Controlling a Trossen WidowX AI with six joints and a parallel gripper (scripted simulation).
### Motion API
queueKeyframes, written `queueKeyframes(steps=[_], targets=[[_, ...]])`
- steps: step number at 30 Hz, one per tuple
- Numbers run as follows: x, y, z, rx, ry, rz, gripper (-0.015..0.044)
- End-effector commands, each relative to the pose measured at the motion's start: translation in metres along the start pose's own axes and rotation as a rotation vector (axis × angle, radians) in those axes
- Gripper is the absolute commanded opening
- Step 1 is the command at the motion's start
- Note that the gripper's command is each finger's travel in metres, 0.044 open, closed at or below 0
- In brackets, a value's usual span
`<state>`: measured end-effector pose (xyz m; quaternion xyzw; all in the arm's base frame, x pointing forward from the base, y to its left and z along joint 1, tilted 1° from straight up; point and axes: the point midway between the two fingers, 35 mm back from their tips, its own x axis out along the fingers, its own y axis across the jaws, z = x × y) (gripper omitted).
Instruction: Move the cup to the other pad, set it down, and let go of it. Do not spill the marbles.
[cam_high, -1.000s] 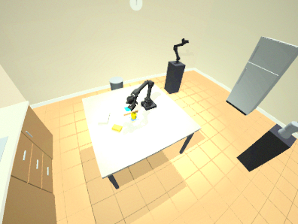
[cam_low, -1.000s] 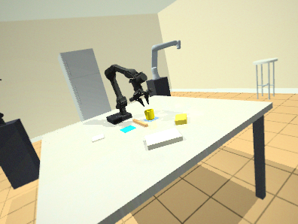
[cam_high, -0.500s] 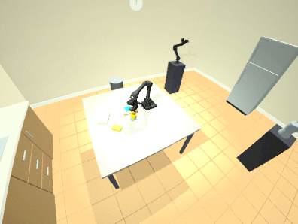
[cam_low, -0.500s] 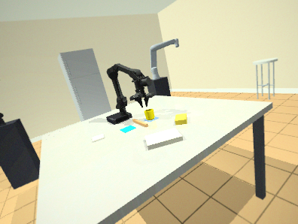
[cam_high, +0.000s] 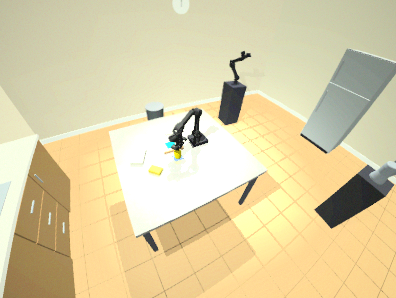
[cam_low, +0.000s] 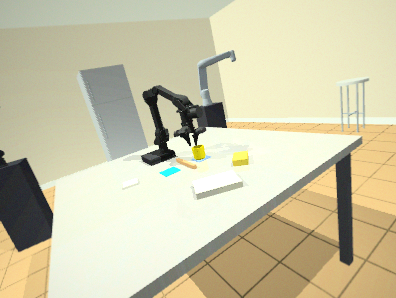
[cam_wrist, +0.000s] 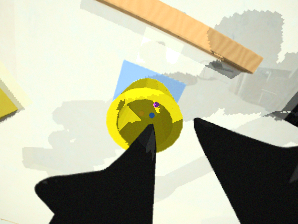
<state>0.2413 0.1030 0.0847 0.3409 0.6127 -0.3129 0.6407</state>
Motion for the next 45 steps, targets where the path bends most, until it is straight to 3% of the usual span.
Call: queueKeyframes(steps=[1,32,45], targets=[[0.01,-0.002,0.0,0.004,-0.002,-0.011,0.0167],[0.047,-0.005,-0.001,0.004,-0.002,-0.011,0.0167],[0.045,-0.003,-0.001,0.002,0.001,-0.007,0.008]])
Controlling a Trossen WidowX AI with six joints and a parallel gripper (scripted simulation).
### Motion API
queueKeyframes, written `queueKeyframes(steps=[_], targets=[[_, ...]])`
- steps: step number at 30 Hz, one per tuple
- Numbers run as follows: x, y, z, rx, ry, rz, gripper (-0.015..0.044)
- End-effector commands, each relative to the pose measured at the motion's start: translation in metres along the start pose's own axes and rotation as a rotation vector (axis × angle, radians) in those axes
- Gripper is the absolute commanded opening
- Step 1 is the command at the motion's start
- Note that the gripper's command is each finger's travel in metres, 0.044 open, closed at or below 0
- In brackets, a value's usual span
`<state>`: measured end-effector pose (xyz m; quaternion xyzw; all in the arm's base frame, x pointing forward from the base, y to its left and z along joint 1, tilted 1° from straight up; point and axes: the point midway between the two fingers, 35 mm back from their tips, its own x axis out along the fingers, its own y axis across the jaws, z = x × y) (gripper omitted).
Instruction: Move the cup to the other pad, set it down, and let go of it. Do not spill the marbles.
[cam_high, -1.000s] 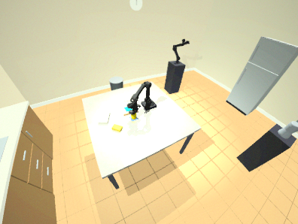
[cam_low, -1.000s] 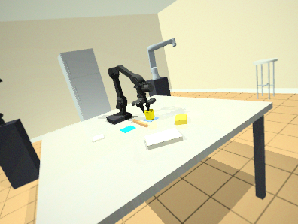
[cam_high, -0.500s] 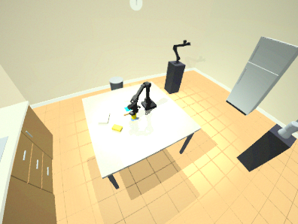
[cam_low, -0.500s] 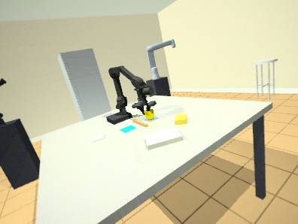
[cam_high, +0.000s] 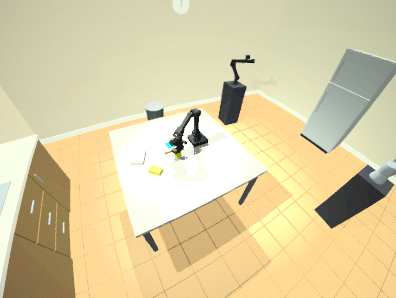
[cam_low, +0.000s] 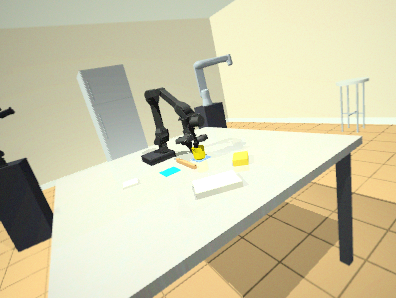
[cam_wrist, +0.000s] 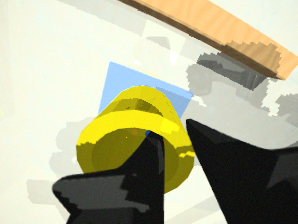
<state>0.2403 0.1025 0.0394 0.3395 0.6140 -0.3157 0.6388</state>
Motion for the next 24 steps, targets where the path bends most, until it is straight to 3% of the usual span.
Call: queueKeyframes(steps=[1,12,24], targets=[[0.0,0.0,0.0,0.0,0.0,0.0,0.0073],[0.0,0.0,0.0,0.0,0.0,0.0,0.0],[-0.032,0.001,0.0,0.001,-0.002,-0.002,0.0]])
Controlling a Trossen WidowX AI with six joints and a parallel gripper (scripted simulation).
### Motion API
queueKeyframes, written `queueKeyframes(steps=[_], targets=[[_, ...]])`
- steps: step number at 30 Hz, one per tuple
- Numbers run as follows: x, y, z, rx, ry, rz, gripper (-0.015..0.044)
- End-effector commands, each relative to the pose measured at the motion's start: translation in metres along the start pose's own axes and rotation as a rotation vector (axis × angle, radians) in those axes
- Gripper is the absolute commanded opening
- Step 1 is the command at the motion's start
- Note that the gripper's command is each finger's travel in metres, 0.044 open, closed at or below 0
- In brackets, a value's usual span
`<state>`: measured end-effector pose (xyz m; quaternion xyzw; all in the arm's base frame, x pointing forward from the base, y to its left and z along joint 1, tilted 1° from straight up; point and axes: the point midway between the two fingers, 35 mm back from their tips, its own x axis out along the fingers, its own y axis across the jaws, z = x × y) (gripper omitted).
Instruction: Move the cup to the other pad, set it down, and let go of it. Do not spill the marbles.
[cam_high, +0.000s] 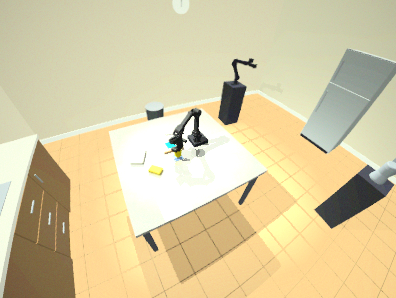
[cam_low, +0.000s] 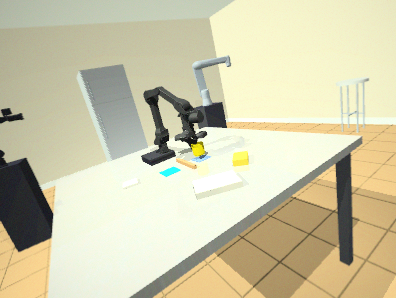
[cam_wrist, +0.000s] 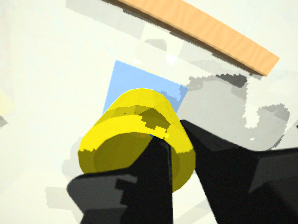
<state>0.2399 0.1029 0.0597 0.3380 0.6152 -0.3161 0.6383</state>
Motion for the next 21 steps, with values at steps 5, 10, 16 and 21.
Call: queueKeyframes(steps=[5,10,16,21], targets=[[-0.025,0.001,0.0,0.003,-0.004,0.0,0.0],[-0.022,0.002,-0.001,0.0,-0.001,0.004,0.0],[-0.022,0.002,-0.001,0.0,-0.001,0.004,0.0],[-0.022,0.002,-0.001,0.0,-0.001,0.004,0.0]])
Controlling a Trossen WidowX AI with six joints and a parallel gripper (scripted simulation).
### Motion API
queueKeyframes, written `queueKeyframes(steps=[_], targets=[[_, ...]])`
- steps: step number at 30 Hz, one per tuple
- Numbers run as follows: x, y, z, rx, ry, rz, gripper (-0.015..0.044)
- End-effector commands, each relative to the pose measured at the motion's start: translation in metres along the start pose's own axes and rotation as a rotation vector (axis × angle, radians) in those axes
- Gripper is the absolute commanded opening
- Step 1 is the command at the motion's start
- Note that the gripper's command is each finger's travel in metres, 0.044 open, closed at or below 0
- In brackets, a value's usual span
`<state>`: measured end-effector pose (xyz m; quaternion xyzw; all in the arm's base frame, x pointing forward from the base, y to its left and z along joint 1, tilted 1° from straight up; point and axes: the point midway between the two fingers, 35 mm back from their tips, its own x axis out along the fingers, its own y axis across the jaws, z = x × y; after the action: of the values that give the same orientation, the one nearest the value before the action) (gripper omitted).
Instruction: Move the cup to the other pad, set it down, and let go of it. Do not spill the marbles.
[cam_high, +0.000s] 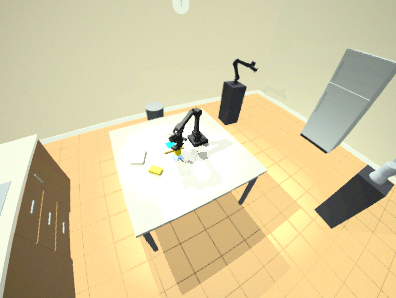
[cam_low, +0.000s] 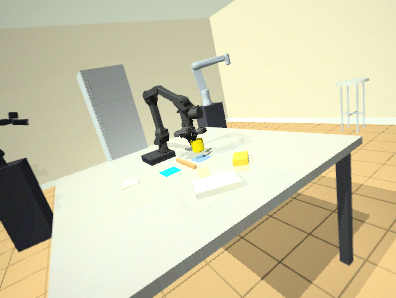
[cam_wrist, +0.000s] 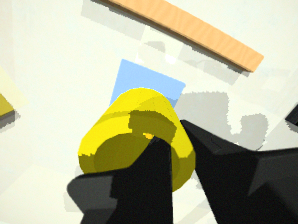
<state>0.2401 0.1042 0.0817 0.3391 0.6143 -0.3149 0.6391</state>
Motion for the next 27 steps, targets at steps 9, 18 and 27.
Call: queueKeyframes(steps=[9,18,27], targets=[[0.0,-0.004,0.007,0.001,-0.002,-0.001,0.0],[-0.001,-0.012,0.023,0.002,-0.005,-0.004,0.0],[-0.001,-0.02,0.037,0.003,-0.007,-0.005,0.0]])
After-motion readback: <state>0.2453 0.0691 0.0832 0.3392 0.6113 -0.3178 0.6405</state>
